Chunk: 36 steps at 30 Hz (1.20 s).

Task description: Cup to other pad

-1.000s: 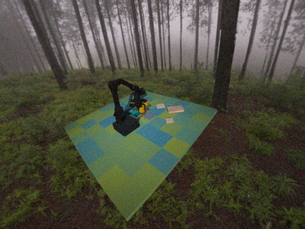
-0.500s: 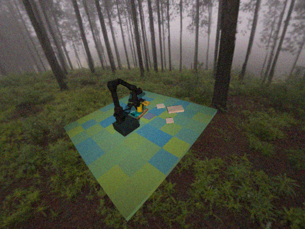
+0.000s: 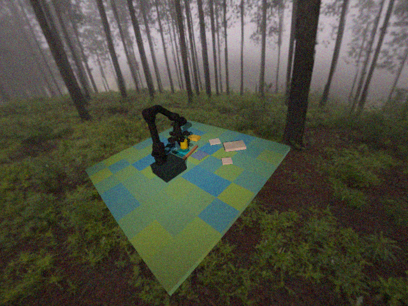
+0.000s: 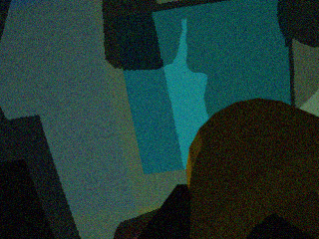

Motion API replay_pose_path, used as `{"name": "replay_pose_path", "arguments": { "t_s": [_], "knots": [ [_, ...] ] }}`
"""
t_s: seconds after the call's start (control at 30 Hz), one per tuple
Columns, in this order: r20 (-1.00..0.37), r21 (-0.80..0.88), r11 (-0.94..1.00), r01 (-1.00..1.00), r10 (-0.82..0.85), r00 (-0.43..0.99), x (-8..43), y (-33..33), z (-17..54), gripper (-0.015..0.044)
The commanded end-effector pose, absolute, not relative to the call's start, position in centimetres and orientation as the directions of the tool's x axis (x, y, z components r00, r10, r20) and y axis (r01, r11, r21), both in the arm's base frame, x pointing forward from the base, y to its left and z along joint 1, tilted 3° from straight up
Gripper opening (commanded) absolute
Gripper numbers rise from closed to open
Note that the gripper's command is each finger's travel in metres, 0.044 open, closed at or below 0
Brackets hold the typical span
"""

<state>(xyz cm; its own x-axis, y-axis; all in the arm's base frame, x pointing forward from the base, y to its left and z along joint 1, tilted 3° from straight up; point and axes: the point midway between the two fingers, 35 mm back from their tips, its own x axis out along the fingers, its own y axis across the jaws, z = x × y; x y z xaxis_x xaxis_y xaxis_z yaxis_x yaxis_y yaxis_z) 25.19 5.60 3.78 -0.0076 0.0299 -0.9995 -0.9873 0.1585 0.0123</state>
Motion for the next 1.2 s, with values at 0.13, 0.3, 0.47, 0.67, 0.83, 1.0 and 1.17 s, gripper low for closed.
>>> {"name": "replay_pose_path", "arguments": {
  "t_s": [0.13, 0.3, 0.47, 0.67, 0.83, 1.0, 1.17],
  "knots": [
    [-0.999, 0.017, 0.163, -0.986, 0.035, -0.011, 24.7, 7.0, 3.9, 0.0],
    [-0.999, 0.017, 0.163, -0.986, 0.036, -0.012, 24.4, 7.9, 4.0, 0.0],
    [-0.999, 0.017, 0.163, -0.986, 0.036, -0.012, 24.4, 8.0, 3.6, 0.0],
    [-0.999, 0.017, 0.163, -0.986, 0.036, -0.012, 24.4, 8.1, 2.6, 0.0],
    [-0.999, 0.017, 0.163, -0.986, 0.036, -0.012, 24.4, 8.2, 1.7, 0.0],
    [-0.999, 0.018, 0.163, -0.986, 0.036, -0.012, 24.3, 8.2, 0.8, 0.0],
    [-0.999, 0.018, 0.163, -0.986, 0.036, -0.012, 24.3, 8.3, 0.0, 0.0]
  ]
}}
